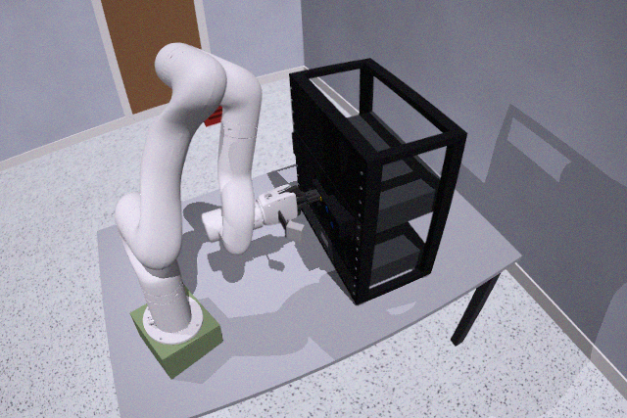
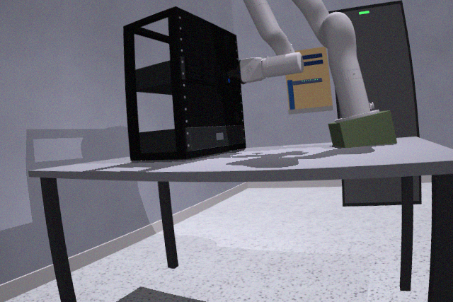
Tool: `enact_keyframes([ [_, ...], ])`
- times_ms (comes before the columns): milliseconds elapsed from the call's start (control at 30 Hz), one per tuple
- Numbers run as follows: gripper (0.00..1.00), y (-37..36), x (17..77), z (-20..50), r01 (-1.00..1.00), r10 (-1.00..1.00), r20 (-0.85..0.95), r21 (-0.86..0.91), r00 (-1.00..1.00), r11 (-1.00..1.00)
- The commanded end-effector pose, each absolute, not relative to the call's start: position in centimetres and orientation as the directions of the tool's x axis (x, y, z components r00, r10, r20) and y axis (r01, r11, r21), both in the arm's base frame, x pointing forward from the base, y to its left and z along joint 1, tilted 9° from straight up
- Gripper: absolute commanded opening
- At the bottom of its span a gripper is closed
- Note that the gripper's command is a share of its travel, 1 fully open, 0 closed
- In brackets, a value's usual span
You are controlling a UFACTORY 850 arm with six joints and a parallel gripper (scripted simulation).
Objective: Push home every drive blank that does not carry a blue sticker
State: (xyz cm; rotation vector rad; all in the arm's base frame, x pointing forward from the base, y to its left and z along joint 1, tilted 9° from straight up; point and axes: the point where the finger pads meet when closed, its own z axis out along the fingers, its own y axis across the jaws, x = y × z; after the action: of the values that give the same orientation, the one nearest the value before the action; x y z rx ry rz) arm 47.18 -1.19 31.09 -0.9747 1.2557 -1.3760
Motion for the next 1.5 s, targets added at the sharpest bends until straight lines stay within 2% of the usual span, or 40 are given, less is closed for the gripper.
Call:
enact_keyframes([
  [0, 0.0, -1.2, 47.2, 31.1, 0.148, -0.981, -0.058, -0.988, -0.183, 0.031],
  [1467, 0.0, -1.5, 48.7, 31.3, 0.148, -0.981, -0.058, -0.988, -0.183, 0.031],
])
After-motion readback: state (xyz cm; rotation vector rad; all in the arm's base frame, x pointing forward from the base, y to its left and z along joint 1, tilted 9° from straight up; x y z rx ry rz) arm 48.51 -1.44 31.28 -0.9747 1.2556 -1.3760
